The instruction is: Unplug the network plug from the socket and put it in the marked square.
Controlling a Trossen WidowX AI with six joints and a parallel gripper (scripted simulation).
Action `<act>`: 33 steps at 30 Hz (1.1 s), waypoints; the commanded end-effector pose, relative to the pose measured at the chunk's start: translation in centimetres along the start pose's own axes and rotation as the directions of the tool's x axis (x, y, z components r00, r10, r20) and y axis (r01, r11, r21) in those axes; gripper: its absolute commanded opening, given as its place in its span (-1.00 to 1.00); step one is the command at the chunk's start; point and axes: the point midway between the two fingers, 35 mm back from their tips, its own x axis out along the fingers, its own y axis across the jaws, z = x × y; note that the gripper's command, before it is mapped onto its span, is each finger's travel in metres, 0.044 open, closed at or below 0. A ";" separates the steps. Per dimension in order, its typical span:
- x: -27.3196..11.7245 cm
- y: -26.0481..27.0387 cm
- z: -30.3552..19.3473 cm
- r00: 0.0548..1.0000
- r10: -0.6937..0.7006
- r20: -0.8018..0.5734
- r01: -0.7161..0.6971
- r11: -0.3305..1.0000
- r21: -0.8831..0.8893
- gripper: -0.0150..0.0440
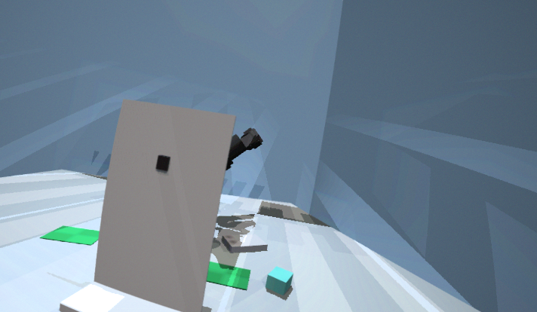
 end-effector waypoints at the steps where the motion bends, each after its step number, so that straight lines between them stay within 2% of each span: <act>1: 0.6 0.1 0.0 1.000 -0.002 -0.002 0.002 1.000 0.010 0.04; 33: 5.7 -0.1 1.6 1.000 0.008 -0.010 -0.008 1.000 0.009 0.04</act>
